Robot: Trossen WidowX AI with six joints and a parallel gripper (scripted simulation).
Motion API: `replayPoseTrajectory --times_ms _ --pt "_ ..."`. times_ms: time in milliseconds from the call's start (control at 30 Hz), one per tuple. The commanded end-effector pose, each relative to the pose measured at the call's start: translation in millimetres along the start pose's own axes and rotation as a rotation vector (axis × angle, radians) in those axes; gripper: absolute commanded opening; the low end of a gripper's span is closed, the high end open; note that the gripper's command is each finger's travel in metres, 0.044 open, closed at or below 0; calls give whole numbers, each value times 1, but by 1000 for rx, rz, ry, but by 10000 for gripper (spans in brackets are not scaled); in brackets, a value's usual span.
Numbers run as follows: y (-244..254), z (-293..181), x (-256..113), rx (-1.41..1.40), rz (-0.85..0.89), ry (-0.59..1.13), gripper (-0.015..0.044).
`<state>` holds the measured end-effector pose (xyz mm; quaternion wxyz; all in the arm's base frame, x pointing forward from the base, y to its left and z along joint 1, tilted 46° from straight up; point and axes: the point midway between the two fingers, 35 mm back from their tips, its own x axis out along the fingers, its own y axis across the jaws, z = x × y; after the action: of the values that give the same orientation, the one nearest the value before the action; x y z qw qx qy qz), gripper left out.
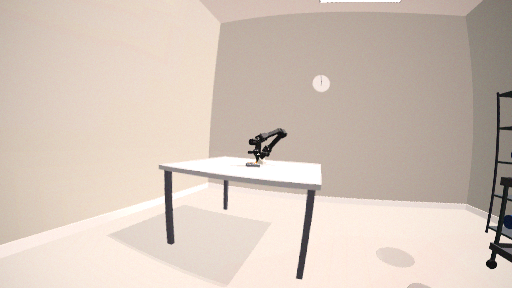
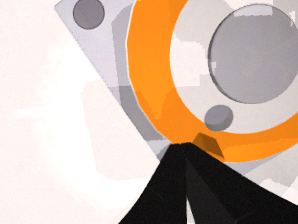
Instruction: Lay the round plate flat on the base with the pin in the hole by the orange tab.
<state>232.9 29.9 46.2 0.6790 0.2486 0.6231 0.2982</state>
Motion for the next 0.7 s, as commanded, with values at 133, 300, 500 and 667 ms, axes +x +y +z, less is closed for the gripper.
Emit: replayPoseTrajectory --times_ms 133,300,500,667 --pt "-6 -9 4 14 -5 25 0" --pt "-9 -10 4 14 -5 25 0" --pt "-9 -10 3 14 -5 25 0" --pt "-10 -11 3 14 -5 25 0"
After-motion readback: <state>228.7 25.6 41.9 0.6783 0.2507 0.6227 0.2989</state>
